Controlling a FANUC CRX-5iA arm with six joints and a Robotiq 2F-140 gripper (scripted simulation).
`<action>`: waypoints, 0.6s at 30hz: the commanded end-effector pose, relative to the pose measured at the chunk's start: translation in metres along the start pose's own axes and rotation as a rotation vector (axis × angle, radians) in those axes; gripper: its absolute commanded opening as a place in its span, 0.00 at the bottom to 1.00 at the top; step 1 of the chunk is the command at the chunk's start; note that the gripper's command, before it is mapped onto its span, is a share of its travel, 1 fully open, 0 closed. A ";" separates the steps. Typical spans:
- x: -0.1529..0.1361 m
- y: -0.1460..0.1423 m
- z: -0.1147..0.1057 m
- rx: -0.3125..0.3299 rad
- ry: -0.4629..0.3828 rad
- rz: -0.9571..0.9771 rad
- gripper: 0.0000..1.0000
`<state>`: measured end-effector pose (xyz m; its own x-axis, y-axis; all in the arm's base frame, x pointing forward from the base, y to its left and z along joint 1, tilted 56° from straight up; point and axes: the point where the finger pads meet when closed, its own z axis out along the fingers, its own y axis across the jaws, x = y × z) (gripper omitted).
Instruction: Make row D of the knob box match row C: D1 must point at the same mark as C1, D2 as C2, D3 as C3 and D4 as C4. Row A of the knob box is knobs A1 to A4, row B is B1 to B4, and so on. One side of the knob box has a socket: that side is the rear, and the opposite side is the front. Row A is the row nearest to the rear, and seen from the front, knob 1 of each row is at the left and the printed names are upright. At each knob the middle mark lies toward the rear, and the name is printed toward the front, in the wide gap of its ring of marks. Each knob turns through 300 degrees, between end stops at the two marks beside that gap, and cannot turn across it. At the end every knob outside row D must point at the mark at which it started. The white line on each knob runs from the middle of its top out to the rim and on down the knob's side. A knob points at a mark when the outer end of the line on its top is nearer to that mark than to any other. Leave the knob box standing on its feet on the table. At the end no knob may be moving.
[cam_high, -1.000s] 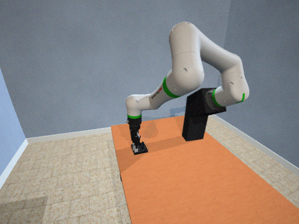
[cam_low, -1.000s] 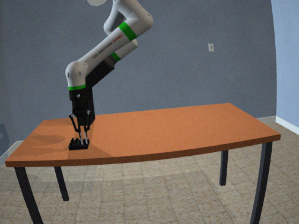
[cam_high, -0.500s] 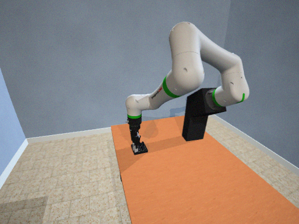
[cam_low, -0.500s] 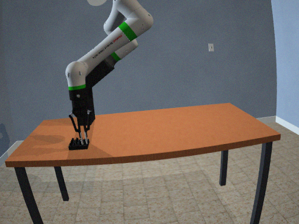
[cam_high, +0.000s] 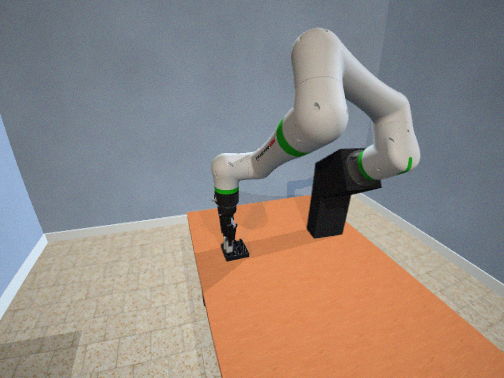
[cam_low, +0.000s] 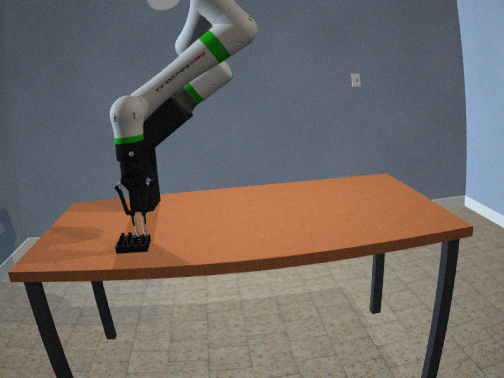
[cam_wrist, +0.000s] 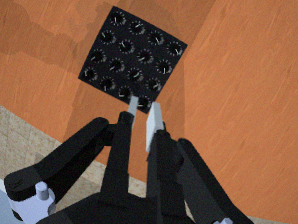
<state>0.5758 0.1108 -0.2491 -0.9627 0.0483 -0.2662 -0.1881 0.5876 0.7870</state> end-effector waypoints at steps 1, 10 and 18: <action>0.000 0.000 -0.010 0.000 0.000 0.000 0.12; 0.000 0.000 -0.014 0.000 0.000 0.000 0.12; 0.000 0.000 -0.014 0.000 0.000 0.000 0.12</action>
<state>0.5731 0.1000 -0.2415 -0.9628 0.0480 -0.2659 -0.1881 0.5874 0.7872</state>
